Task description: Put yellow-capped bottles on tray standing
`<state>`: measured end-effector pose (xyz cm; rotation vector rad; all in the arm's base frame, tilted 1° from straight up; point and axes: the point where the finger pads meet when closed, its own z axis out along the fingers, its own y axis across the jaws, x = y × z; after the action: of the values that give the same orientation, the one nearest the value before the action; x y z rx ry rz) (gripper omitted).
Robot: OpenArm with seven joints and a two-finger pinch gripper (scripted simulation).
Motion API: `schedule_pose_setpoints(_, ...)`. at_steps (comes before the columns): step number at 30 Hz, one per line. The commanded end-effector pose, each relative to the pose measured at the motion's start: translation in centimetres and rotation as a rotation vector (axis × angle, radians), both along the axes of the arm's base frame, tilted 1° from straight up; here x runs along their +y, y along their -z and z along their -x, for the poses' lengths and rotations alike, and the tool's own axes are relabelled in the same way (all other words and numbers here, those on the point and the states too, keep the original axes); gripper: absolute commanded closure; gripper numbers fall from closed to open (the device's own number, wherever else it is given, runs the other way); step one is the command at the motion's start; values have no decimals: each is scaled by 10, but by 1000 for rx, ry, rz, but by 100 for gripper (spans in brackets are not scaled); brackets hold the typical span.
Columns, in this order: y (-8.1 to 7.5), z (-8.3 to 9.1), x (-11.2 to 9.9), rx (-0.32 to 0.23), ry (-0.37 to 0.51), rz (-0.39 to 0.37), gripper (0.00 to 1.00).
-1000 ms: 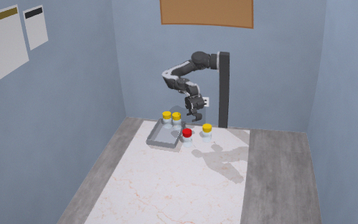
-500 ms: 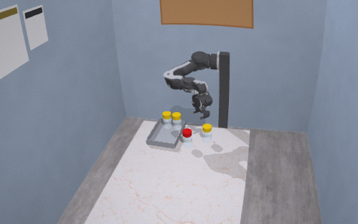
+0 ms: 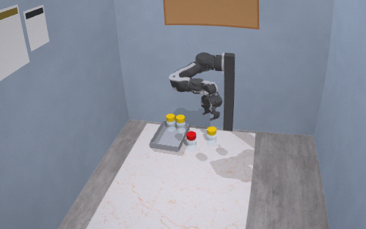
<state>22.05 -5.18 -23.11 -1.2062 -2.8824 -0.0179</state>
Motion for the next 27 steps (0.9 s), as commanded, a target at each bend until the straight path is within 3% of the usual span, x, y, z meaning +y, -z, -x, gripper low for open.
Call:
schedule_pose_setpoints(1,10,0,0,-3,-2,-1,58)
schedule_pose_setpoints(9,60,0,1,-3,0,2,58)
schedule_pose_setpoints(16,60,0,1,-3,0,2,58)
schedule_pose_setpoints(27,79,0,1,-3,-1,2,58)
